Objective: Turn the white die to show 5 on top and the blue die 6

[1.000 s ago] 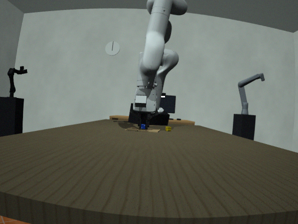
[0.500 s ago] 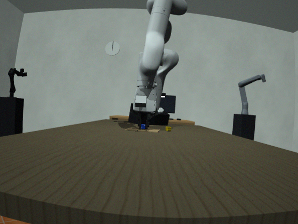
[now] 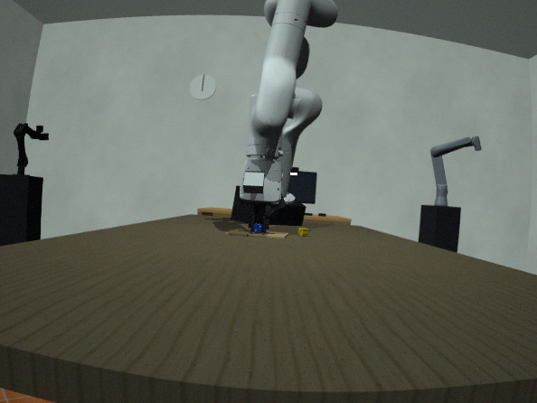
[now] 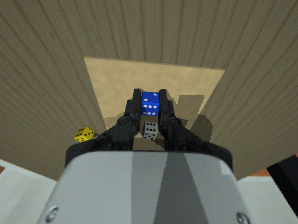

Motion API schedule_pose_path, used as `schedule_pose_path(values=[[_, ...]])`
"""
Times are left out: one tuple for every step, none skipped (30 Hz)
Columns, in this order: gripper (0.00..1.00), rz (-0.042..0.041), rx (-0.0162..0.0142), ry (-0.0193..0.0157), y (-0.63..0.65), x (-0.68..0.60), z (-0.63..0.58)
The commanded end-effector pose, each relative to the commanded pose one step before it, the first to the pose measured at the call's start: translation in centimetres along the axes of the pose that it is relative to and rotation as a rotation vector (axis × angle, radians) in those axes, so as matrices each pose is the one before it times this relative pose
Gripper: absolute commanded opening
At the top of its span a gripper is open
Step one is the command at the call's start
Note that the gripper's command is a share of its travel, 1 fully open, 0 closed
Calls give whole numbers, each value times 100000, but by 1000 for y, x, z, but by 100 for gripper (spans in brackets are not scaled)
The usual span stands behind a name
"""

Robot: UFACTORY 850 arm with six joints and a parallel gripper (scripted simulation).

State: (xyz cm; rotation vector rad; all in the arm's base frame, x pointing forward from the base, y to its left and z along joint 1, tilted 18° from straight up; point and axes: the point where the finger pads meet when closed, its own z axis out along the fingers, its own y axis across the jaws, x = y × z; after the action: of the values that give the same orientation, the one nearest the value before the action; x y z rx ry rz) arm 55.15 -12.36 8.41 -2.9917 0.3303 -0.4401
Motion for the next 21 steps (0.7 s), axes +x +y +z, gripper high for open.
schedule_pose_path(values=[[15, -9, -6, 191, 3, 86, 40], [15, 0, 0, 0, 0, 0, 0], [15, 0, 0, 0, 0, 0, 31], [15, 0, 0, 0, 0, 0, 30], [15, 0, 0, 0, 0, 0, 28], [15, 0, 0, 0, 0, 0, 26], [15, 0, 0, 0, 0, 0, 23], [15, 0, 0, 0, 0, 0, 19], [15, 0, 0, 0, 0, 0, 16], [15, 0, 0, 0, 0, 0, 12], [15, 0, 0, 0, 0, 0, 8], [15, 0, 0, 0, 0, 0, 4], [15, 0, 0, 0, 0, 0, 2], [15, 0, 0, 0, 0, 0, 0], [15, 0, 0, 0, 0, 0, 0], [15, 0, 0, 0, 0, 0, 0], [15, 0, 0, 0, 0, 0, 0], [15, 0, 0, 0, 0, 0, 0], [15, 0, 0, 0, 0, 0, 0], [15, 0, 0, 0, 0, 0, 0], [15, 0, 0, 0, 0, 0, 0]])
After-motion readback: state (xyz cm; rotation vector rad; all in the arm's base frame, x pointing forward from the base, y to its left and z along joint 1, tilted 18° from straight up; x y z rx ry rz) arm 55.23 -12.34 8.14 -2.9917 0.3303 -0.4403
